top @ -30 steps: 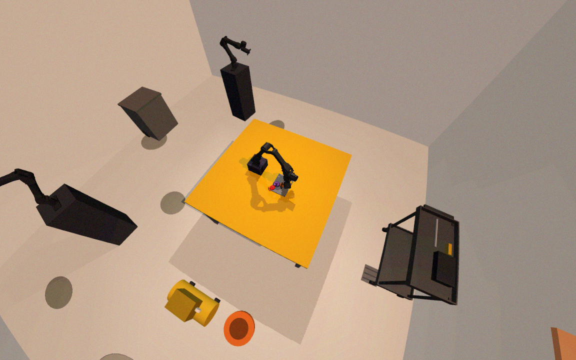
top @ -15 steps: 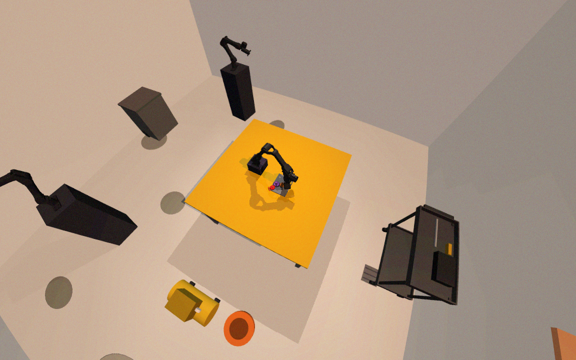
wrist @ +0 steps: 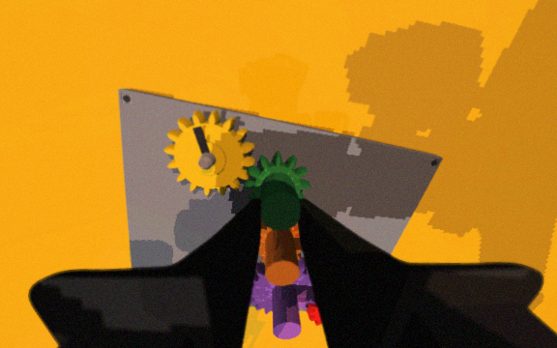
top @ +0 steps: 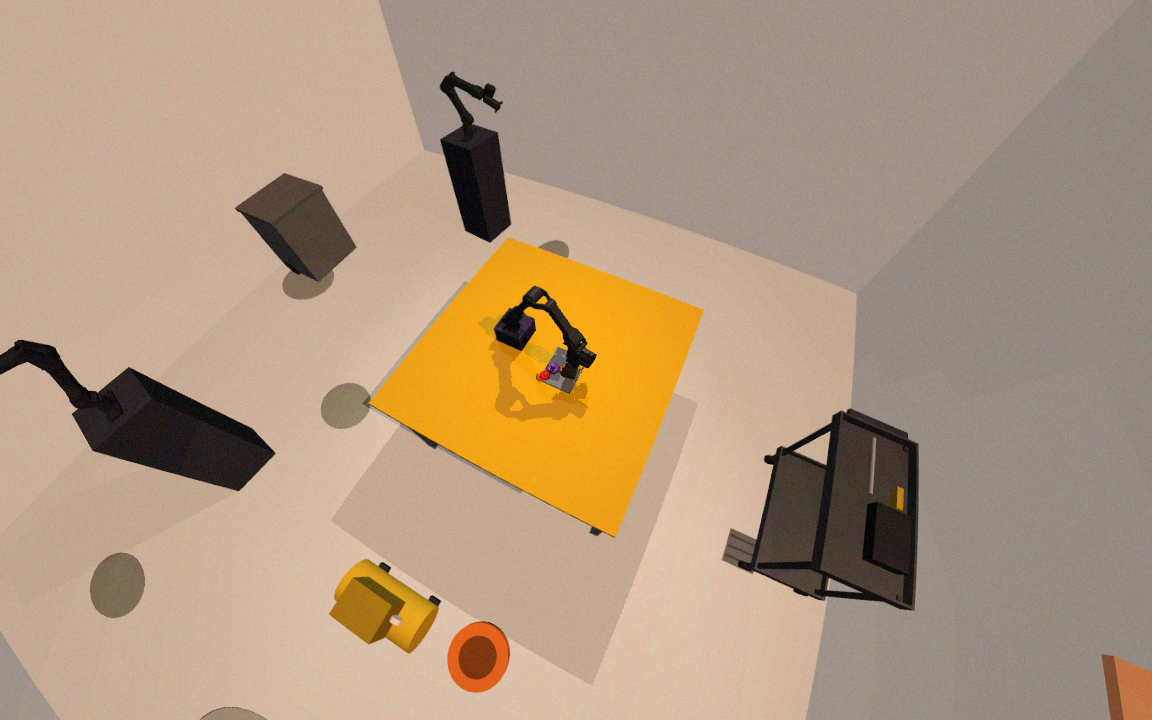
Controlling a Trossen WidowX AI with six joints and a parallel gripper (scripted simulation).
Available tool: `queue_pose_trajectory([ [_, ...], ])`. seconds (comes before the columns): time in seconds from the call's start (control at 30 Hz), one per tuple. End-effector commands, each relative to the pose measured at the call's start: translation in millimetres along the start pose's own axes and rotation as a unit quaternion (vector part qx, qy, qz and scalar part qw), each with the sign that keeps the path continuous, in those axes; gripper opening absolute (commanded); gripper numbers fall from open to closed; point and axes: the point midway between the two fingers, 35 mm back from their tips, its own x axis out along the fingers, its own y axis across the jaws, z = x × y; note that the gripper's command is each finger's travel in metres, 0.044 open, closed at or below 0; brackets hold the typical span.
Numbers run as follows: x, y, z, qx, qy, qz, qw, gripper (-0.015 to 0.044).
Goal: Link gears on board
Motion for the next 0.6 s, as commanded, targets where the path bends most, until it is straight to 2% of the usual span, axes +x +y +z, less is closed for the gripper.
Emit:
queue_pose_trajectory([
  [0.0,1.0,0.2,1.0,0.002,-0.001,0.0,1.0,0.0],
  [0.57,4.7,0.0,-0.5,-0.206,-0.001,0.0,0.979,0.0],
])
